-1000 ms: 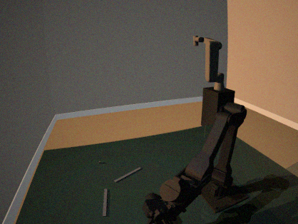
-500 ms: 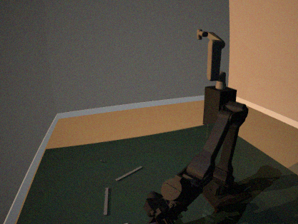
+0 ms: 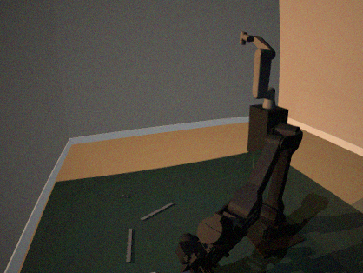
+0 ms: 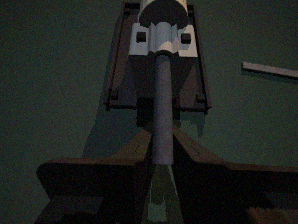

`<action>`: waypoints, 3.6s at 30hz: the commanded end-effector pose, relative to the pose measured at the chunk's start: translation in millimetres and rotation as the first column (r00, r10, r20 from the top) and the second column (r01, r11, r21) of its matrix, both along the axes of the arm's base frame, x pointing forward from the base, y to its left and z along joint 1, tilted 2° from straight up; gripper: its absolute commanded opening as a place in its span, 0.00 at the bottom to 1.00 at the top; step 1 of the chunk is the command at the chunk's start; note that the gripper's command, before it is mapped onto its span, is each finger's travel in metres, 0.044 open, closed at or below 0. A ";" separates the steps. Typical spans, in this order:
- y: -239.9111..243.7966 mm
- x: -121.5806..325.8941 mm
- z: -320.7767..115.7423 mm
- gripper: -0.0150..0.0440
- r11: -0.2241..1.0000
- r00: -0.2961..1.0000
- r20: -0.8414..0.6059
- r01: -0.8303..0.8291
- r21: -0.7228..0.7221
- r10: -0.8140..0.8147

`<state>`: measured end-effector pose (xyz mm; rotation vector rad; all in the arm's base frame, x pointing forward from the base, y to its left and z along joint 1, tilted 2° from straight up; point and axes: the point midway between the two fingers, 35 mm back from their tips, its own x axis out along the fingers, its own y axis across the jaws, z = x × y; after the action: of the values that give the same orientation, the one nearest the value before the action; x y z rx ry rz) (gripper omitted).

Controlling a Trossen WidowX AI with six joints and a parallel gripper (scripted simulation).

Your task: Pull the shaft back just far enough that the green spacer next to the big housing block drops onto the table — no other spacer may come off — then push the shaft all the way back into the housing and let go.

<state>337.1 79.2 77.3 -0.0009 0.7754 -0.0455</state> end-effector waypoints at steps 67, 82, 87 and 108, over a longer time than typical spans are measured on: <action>0.2 -8.0 0.1 0.25 1.000 1.000 0.001 0.004 0.002 -0.004; 0.3 -9.6 0.0 0.25 1.000 1.000 0.000 0.004 0.002 -0.004; 0.3 -10.2 0.0 0.25 1.000 1.000 0.000 0.004 0.002 -0.004; 0.4 -12.5 -0.1 0.25 1.000 1.000 0.000 0.004 0.002 -0.004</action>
<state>325.0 79.8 76.9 -0.0008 0.7769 -0.0453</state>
